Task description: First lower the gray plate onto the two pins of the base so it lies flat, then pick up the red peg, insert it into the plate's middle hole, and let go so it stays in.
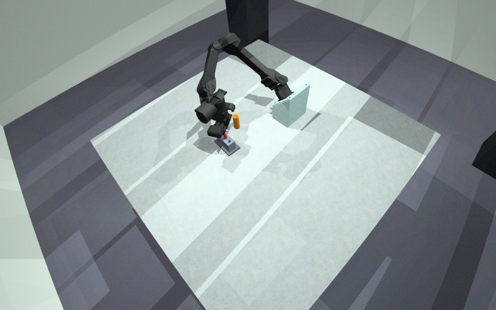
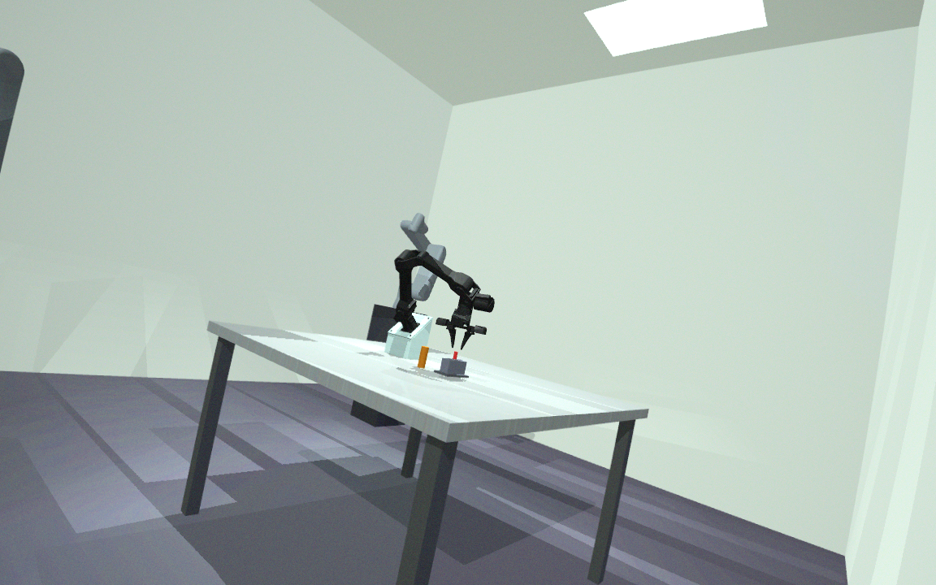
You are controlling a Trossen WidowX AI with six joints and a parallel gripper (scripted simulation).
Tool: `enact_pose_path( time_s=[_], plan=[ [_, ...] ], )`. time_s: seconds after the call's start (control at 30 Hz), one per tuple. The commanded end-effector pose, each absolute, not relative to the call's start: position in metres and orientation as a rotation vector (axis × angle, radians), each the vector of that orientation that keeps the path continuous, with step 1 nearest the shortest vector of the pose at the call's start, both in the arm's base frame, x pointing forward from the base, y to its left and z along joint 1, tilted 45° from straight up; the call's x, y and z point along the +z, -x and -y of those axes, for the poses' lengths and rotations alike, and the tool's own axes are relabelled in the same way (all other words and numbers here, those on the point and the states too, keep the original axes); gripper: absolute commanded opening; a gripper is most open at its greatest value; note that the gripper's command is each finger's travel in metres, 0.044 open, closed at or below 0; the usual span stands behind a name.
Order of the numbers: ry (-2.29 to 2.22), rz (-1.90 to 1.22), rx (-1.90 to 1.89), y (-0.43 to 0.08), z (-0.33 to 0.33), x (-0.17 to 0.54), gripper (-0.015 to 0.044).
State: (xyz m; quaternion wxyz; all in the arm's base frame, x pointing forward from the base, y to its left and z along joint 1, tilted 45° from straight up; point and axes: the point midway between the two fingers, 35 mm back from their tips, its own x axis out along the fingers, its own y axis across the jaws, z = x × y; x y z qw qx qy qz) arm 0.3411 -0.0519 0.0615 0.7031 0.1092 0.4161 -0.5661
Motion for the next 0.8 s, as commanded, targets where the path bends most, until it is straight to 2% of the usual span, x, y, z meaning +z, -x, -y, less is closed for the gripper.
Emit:
enact_pose_path(
  time_s=[0.0,0.77],
  plan=[
    [-0.241,-0.923,-1.261,-0.341,0.049,0.064,0.0150],
    [-0.241,-0.924,-1.261,-0.338,0.038,0.071,0.0150]
  ],
)
